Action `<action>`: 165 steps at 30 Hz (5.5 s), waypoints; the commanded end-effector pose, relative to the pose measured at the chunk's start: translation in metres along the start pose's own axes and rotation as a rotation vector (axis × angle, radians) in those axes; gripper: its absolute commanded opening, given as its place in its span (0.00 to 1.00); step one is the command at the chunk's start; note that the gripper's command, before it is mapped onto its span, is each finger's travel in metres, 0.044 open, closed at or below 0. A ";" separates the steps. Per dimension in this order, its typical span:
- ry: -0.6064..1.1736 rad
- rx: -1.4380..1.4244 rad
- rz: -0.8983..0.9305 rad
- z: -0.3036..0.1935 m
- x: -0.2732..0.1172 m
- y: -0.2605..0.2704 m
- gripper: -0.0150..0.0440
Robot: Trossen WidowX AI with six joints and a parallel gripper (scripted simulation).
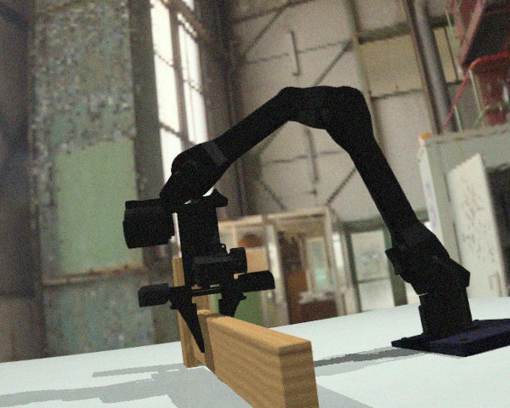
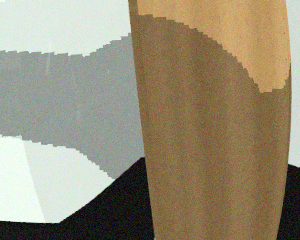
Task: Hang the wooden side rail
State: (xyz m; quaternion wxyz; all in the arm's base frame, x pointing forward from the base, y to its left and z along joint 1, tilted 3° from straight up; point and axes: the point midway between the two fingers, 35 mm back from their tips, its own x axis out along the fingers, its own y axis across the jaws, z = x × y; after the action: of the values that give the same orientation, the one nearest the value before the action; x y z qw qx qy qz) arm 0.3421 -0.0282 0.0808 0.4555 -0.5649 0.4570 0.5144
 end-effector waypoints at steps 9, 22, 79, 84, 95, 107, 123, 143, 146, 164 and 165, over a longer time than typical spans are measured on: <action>0.006 -0.003 -0.007 -0.002 -0.004 -0.001 0.25; 0.007 -0.003 -0.007 -0.004 -0.004 -0.003 0.25; 0.007 -0.003 -0.007 -0.009 -0.004 -0.002 0.25; 0.007 -0.003 -0.007 -0.010 -0.004 -0.002 0.25; 0.007 -0.003 -0.007 -0.011 -0.003 -0.002 0.25; 0.007 -0.003 -0.007 -0.012 -0.002 -0.001 0.25; 0.008 -0.003 -0.007 -0.014 -0.003 0.000 0.25; 0.008 -0.003 -0.007 -0.016 -0.004 -0.002 0.25; 0.008 -0.003 -0.007 -0.016 -0.004 -0.002 0.25; 0.008 -0.003 -0.007 -0.018 -0.002 -0.002 0.25; 0.008 -0.003 -0.007 -0.018 -0.002 -0.002 0.25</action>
State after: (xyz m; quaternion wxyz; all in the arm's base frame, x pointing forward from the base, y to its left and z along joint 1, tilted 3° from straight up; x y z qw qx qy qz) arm 0.3448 -0.0443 0.0828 0.4538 -0.5661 0.4576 0.5140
